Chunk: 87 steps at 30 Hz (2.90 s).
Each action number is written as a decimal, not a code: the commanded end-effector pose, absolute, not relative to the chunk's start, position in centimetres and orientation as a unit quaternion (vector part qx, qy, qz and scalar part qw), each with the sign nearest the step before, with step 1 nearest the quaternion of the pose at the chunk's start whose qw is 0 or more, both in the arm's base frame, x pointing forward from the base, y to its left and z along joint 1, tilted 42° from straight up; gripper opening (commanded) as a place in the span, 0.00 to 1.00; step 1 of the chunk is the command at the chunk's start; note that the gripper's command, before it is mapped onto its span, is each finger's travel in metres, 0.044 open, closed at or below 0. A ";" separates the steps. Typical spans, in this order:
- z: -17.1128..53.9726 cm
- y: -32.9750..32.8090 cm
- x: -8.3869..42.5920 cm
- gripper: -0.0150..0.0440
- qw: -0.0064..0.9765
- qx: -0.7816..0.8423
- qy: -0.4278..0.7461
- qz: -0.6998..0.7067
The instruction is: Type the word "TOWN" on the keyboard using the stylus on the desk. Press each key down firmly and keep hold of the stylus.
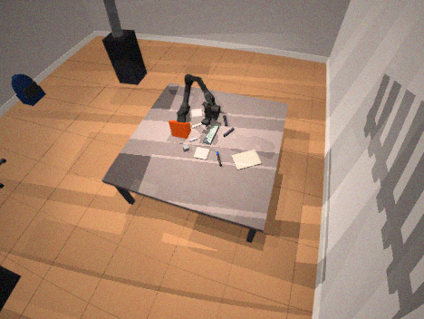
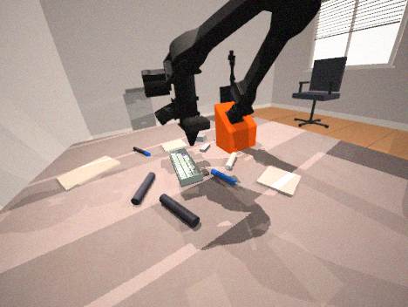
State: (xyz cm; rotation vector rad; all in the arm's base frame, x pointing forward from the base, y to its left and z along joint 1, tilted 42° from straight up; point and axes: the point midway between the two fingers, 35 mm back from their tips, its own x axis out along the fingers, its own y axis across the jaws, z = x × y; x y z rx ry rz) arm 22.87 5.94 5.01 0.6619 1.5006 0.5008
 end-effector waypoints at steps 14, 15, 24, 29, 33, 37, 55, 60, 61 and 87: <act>5.4 5.8 22.9 0.30 0.656 0.289 0.660 0.224; 5.4 5.8 22.9 0.25 0.656 0.289 0.660 0.224; 5.4 5.8 22.9 0.25 0.656 0.289 0.660 0.224; 5.6 6.7 22.6 0.48 0.668 0.249 0.638 0.290; 6.1 9.1 21.6 0.51 0.688 0.142 0.550 0.452; 6.8 11.1 20.5 0.51 0.691 0.038 0.424 0.585; 8.8 15.0 17.6 0.51 0.638 -0.185 0.030 0.747; 8.8 15.0 17.5 0.51 0.638 -0.185 0.030 0.747; 8.8 15.0 17.5 0.51 0.638 -0.185 0.030 0.747; 7.1 16.7 17.5 0.51 0.638 -0.185 0.030 0.747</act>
